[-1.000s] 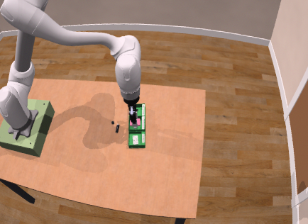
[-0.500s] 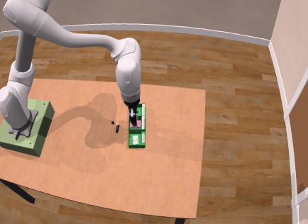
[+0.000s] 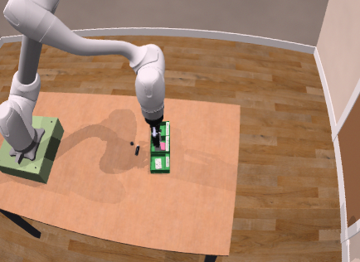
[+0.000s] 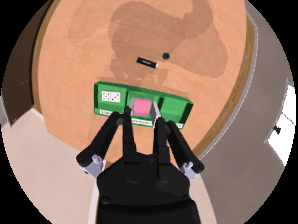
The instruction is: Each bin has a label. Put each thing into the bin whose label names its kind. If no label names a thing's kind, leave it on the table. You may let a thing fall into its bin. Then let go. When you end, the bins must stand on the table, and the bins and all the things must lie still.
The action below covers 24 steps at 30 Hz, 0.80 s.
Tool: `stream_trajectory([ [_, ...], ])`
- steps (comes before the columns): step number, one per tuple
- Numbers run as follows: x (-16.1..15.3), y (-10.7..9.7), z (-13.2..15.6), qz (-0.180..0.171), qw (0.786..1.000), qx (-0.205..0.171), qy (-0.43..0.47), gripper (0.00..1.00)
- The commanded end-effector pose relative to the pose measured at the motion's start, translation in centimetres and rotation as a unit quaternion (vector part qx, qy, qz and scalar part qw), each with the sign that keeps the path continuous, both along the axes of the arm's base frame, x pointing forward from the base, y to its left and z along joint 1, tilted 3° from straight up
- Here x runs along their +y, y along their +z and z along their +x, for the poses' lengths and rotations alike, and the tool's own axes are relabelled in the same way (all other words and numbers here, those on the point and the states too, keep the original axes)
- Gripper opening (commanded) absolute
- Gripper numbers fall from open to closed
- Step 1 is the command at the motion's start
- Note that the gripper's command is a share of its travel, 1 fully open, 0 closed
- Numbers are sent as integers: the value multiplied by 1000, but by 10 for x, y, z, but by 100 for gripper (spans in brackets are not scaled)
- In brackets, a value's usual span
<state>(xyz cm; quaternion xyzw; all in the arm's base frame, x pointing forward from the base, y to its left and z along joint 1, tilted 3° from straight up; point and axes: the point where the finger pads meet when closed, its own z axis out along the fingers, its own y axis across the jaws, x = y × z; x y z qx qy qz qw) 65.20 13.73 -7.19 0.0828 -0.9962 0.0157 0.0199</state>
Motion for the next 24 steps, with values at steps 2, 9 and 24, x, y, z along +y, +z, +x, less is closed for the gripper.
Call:
stream_trajectory([
  [2, 0, 0, 0, 0, 1000, 0, 0, 28],
  [9, 0, 1, 0, 0, 1000, 0, 0, 28],
  [24, 1, 20, 1, 0, 1000, 0, 0, 28],
])
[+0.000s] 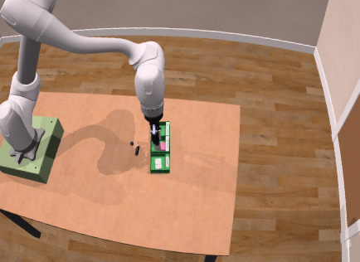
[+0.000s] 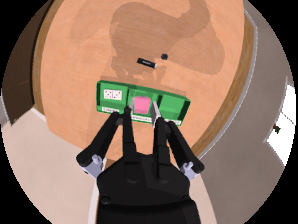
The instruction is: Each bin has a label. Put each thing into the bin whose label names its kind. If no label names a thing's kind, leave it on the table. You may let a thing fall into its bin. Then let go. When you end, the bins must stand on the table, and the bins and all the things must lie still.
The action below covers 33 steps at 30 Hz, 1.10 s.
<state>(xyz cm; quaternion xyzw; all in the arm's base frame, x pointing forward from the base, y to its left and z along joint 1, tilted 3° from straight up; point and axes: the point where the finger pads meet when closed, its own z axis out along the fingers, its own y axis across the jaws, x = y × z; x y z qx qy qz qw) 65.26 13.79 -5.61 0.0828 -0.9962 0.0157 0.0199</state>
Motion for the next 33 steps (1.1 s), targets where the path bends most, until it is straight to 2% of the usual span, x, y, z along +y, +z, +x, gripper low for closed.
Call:
stream_trajectory([
  [1, 0, 6, 0, 0, 1000, 0, 0, 28],
  [8, 0, 12, 0, 0, 1000, 0, 0, 28],
  [11, 1, 25, 1, 0, 1000, 0, 0, 28],
  [20, 1, 25, 1, 0, 1000, 0, 0, 28],
  [21, -1, 26, -7, 1, 1000, 1, 25, 17],
  [31, -23, 37, -87, 4, 982, 8, 190, 17],
  [33, -24, 38, -93, 4, 976, 9, 219, 17],
])
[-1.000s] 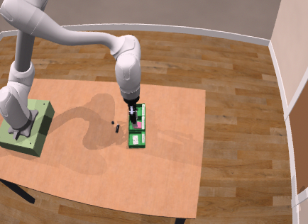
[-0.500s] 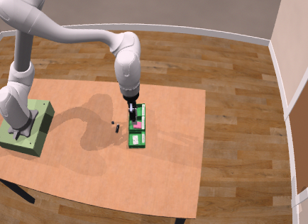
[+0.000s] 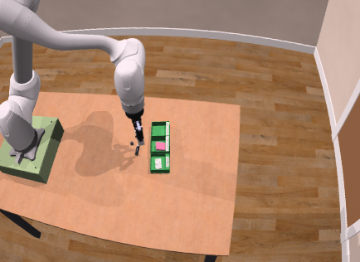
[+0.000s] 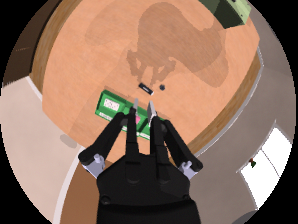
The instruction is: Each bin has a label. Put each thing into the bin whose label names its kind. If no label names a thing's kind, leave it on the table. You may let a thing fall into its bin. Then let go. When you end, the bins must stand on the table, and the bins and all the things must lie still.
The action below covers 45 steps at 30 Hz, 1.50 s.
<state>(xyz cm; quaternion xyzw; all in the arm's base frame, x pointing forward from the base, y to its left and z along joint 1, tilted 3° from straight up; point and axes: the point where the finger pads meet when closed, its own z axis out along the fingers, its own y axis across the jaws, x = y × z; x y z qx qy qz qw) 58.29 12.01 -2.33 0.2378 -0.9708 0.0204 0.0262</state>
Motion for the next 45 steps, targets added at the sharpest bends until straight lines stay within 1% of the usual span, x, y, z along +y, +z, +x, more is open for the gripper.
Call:
stream_trajectory([
  [1, -6, 5, -23, 7, 997, 3, 78, 17],
  [2, -6, 5, -23, 7, 996, 3, 93, 17],
  [4, -6, 5, -23, 7, 996, 3, 93, 17],
  [5, -6, 5, -23, 8, 991, 5, 136, 17],
  [12, -6, 5, -23, 8, 973, 8, 232, 17],
  [19, -6, 5, -23, 9, 943, 13, 331, 17],
  [21, -6, 5, -23, 9, 943, 13, 331, 17],
  [22, -6, 5, -23, 10, 928, 14, 372, 17],
  [27, -6, 5, -23, 13, 901, 17, 433, 17],
  [35, -6, 5, -23, 28, 846, 21, 532, 17],
  [45, -6, 5, -23, 28, 845, 21, 534, 17],
])
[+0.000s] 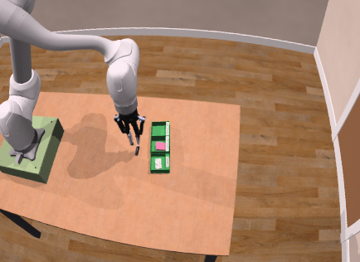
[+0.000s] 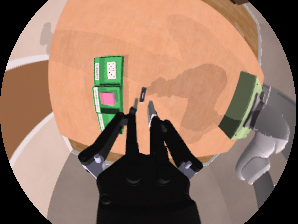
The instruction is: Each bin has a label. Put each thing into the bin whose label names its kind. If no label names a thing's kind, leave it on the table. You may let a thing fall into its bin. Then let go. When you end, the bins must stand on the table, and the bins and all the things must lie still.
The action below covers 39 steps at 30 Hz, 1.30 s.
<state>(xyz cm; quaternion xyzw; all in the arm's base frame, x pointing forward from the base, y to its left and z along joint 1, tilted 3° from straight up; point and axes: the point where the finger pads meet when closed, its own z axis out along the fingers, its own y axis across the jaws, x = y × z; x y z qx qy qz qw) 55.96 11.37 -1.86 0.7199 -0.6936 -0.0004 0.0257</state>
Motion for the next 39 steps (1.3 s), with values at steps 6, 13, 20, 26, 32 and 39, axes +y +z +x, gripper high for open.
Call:
stream_trajectory([
  [6, 0, 0, 0, 1, 1000, 0, 1, 17],
  [13, 0, 0, 0, 1, 1000, 0, 1, 17],
  [20, 0, 0, 0, 1, 1000, 0, 1, 17],
  [26, 0, -8, 0, 1, 1000, 0, 1, 17],
  [32, -1, -28, -1, 1, 1000, 0, 1, 17],
  [39, -2, -56, -2, 1, 1000, 0, 1, 17],
])
